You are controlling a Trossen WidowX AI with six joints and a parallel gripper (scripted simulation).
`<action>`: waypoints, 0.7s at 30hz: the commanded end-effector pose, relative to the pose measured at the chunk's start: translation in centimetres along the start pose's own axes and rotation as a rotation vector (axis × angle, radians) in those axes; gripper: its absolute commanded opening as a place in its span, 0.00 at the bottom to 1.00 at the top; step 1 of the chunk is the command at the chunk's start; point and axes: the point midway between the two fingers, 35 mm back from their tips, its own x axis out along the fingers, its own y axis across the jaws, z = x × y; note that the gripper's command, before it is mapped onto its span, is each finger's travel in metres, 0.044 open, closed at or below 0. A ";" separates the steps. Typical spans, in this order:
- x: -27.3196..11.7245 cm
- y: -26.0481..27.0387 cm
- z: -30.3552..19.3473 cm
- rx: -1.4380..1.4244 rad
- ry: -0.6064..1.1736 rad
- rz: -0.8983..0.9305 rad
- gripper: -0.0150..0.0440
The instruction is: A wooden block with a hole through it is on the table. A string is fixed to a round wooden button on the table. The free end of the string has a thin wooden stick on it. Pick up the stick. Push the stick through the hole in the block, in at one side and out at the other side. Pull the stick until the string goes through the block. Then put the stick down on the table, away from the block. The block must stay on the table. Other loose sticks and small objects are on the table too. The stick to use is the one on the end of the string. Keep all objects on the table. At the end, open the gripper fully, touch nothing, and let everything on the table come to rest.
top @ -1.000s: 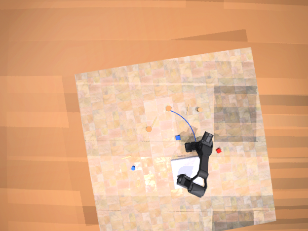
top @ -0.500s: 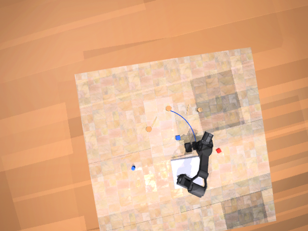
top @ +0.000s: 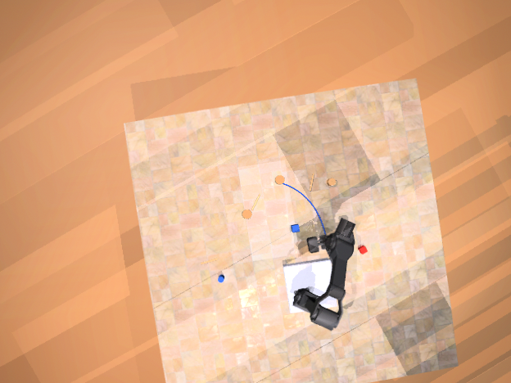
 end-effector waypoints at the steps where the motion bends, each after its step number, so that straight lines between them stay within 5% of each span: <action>1: -0.7 0.1 -0.1 -0.001 0.005 0.003 0.25; 21: -3.3 0.1 -0.1 -0.001 0.004 0.003 0.25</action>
